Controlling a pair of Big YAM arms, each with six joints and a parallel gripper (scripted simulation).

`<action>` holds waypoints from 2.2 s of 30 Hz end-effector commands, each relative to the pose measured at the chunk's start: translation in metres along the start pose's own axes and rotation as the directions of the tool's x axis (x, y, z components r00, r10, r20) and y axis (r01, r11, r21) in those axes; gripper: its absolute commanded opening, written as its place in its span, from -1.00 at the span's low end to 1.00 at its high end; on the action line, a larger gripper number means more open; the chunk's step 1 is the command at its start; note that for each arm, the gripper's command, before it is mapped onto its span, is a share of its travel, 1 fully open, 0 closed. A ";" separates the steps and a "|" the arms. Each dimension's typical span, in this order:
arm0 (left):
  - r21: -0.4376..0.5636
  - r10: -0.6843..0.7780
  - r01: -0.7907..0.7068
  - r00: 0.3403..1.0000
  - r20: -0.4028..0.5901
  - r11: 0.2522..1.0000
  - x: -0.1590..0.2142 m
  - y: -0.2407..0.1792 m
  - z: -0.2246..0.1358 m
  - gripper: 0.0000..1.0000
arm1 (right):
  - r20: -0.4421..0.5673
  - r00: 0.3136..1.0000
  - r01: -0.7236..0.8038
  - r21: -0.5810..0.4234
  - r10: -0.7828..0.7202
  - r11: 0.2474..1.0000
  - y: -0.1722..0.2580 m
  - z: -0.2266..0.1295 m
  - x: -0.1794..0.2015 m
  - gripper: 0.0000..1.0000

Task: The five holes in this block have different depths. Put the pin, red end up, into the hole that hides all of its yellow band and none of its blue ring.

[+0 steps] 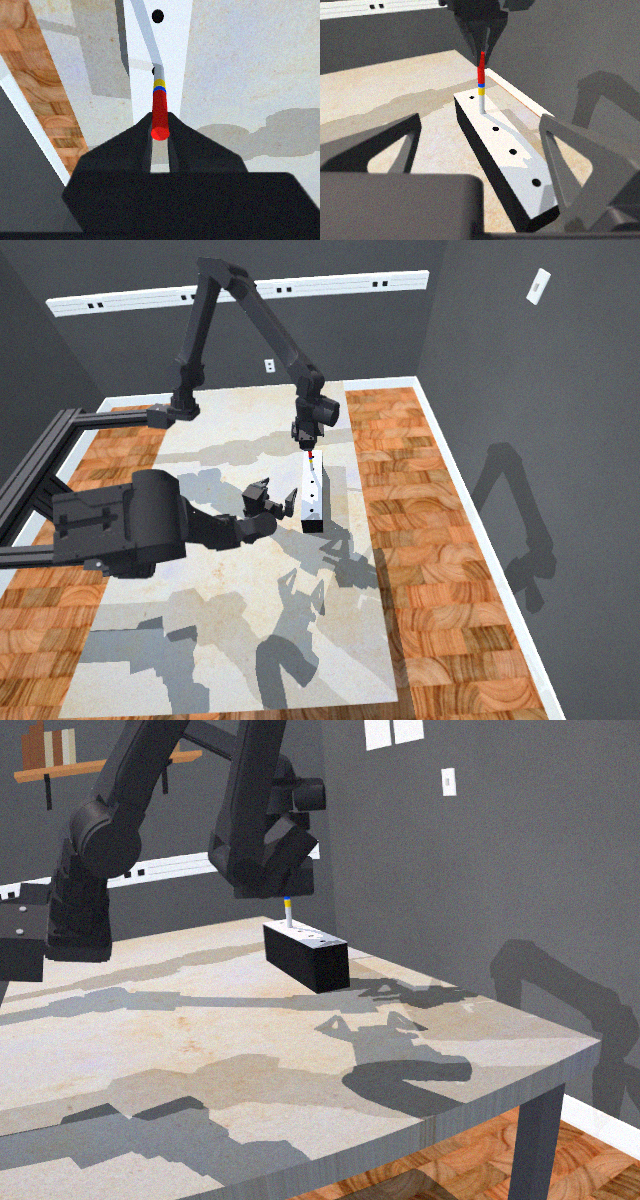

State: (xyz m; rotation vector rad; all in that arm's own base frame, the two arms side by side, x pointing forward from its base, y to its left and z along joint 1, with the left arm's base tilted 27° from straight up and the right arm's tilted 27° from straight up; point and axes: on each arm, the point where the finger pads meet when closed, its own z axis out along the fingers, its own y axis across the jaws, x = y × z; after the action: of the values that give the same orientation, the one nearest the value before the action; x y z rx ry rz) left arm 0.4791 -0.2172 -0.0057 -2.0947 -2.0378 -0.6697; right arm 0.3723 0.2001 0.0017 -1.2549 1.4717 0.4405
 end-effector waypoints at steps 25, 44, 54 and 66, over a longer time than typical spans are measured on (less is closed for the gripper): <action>-0.036 -0.020 0.020 1.000 0.009 0.999 -0.007 0.018 -0.016 -0.90 | 0.010 1.000 0.026 0.008 -0.026 1.000 -0.004 0.001 -0.005 1.00; -0.036 -0.012 0.013 1.000 0.009 0.999 -0.007 0.018 -0.023 -0.90 | 0.010 1.000 0.026 0.008 -0.026 1.000 -0.004 0.001 -0.005 1.00; -0.067 0.002 0.000 1.000 0.027 0.998 -0.004 0.026 -0.042 -0.90 | 0.010 1.000 0.026 0.008 -0.026 1.000 -0.004 0.001 -0.005 1.00; -0.067 -0.006 0.008 1.000 0.029 0.998 -0.004 0.027 -0.042 -0.90 | 0.010 1.000 0.026 0.008 -0.026 1.000 -0.004 0.001 -0.005 1.00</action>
State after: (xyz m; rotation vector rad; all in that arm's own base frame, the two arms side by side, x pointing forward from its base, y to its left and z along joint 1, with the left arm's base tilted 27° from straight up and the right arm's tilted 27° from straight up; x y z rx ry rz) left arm 0.4776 -0.2138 -0.0017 -2.0838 -2.0233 -0.6733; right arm 0.3723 0.2001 0.0017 -1.2549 1.4717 0.4405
